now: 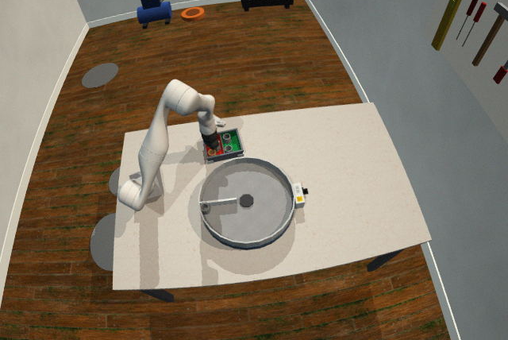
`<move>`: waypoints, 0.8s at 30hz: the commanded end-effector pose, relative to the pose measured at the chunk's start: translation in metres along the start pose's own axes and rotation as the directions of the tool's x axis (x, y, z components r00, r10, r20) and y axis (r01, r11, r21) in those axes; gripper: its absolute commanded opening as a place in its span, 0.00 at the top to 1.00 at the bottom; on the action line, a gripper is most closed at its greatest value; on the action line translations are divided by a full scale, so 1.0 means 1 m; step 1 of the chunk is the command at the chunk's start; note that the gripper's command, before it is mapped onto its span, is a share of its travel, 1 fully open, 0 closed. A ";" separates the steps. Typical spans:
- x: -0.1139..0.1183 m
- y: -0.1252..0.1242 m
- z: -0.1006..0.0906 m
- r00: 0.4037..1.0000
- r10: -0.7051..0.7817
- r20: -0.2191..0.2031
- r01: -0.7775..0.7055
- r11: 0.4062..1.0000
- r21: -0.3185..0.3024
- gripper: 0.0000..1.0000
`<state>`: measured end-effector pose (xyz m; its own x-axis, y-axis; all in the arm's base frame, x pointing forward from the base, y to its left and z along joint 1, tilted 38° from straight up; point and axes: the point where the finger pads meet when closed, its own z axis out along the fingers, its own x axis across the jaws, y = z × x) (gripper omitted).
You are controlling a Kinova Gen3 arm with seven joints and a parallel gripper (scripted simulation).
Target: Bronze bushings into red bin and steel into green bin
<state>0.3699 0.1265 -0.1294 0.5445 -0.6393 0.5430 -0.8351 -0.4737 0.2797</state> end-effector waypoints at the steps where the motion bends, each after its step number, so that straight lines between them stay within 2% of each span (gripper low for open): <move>1: -0.001 0.000 -0.004 1.000 0.004 0.001 -0.004 1.000 0.001 0.53; 24: -0.001 -0.001 -0.009 1.000 0.004 0.001 -0.004 1.000 0.005 0.53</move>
<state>0.3714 0.1296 -0.1257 0.5435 -0.6397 0.5435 -0.8352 -0.4766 0.2743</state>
